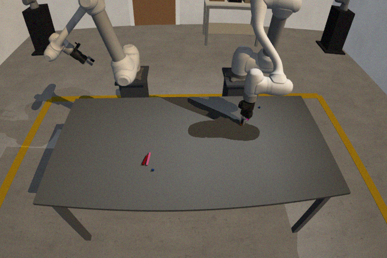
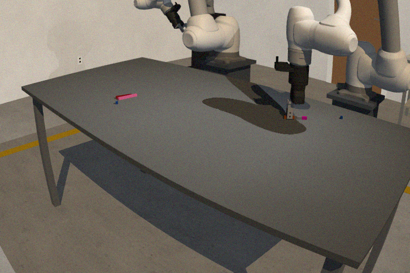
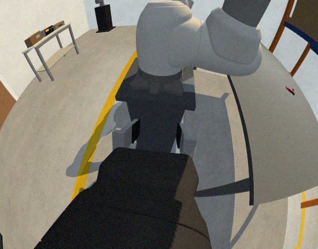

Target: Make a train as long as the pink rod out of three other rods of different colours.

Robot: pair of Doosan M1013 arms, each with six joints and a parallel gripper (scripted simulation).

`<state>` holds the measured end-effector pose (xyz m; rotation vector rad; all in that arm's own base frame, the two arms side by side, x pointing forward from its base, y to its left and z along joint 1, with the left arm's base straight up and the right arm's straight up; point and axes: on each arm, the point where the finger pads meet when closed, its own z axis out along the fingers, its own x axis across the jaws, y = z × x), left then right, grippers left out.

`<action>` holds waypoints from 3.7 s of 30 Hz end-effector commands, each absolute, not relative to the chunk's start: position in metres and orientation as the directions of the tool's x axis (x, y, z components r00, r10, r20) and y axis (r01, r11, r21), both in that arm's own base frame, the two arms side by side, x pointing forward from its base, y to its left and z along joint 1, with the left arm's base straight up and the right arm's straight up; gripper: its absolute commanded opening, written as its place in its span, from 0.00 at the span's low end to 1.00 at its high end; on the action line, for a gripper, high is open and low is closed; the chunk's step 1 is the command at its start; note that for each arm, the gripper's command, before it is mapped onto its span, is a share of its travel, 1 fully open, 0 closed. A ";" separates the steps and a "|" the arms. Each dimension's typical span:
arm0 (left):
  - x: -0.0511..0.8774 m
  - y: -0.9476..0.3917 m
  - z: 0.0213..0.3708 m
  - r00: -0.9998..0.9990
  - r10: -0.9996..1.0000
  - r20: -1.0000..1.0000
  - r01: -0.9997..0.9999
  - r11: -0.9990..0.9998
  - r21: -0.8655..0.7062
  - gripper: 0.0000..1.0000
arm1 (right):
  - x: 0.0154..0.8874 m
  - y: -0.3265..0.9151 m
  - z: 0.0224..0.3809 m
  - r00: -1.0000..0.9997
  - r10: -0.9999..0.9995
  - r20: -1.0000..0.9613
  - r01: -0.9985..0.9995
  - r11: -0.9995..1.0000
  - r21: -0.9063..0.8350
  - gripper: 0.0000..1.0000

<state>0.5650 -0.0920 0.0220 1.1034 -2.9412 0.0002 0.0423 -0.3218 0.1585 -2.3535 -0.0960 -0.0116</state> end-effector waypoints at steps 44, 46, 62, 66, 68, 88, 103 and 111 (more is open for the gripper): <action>0.565 -0.092 0.076 -0.753 -0.658 -0.001 -0.658 0.753 -0.001 0.54 | 0.042 -0.322 0.159 0.997 0.066 0.038 0.073 -0.704 -0.706 1.00; 0.565 -0.092 0.087 -0.753 -0.658 -0.001 -0.658 0.753 -0.001 0.54 | 0.042 -0.322 0.159 0.997 0.066 0.038 0.073 -0.704 -0.706 1.00; 0.565 -0.092 0.113 -0.753 -0.658 -0.001 -0.658 0.753 -0.001 1.00 | 0.042 -0.322 0.159 0.997 0.066 0.038 0.073 -0.704 -0.706 1.00; 0.565 -0.092 0.113 -0.753 -0.658 -0.001 -0.658 0.753 -0.001 1.00 | 0.042 -0.322 0.159 0.997 0.066 0.038 0.073 -0.704 -0.706 1.00; 0.565 -0.092 0.113 -0.753 -0.658 -0.001 -0.658 0.753 -0.001 1.00 | 0.042 -0.322 0.159 0.997 0.066 0.038 0.073 -0.704 -0.706 1.00; 0.565 -0.092 0.120 -0.753 -0.658 -0.001 -0.658 0.753 -0.001 1.00 | 0.042 -0.322 0.159 0.997 0.066 0.038 0.073 -0.704 -0.706 1.00; 0.565 -0.092 0.182 -0.753 -0.658 -0.001 -0.658 0.753 -0.001 1.00 | 0.042 -0.322 0.159 0.997 0.066 0.038 0.073 -0.704 -0.706 1.00; 0.565 -0.092 0.200 -0.753 -0.658 -0.001 -0.658 0.753 -0.001 1.00 | 0.042 -0.322 0.159 0.997 0.066 0.038 0.073 -0.704 -0.706 1.00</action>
